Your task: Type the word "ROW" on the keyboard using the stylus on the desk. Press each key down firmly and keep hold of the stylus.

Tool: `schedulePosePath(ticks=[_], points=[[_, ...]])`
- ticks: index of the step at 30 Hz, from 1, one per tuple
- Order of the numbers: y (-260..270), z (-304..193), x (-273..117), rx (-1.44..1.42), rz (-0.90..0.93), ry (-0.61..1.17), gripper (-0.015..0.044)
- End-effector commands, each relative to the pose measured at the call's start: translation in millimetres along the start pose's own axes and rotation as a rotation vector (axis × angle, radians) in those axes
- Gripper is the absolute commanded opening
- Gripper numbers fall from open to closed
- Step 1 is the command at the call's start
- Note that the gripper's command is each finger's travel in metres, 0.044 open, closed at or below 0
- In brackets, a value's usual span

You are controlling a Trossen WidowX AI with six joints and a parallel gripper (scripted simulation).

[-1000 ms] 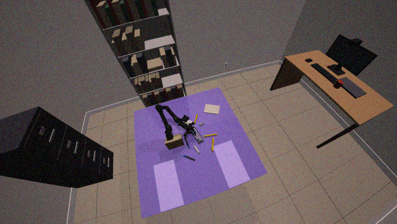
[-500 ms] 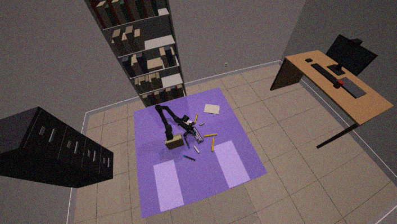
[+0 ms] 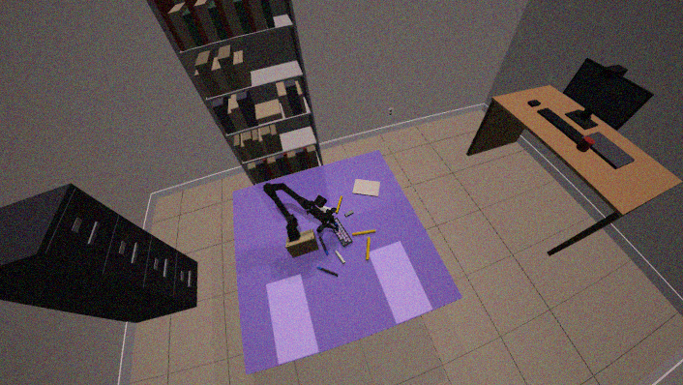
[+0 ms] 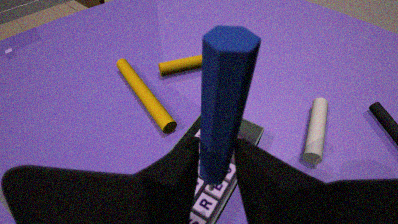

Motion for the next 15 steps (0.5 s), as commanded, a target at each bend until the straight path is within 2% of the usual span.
schedulePosePath(ticks=[1,2,4,15], points=[[-1,0,1,0.001,-0.003,0.000,0.0058],[-1,0,1,0.001,-0.003,0.000,0.0051],[1,0,0,0.001,-0.002,0.000,0.0000],[23,5,-1,0.000,0.007,-0.002,0.0000]])
Point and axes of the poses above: the point midway between the two fingers, 35 mm back from their tips, its own x axis out along the fingers, its own y axis across the jaws, z = x × y, the point moved 5 cm from there along -x, back along the fingers, and after that the axes turned 9 degrees about -x, right-handed, at the moved point
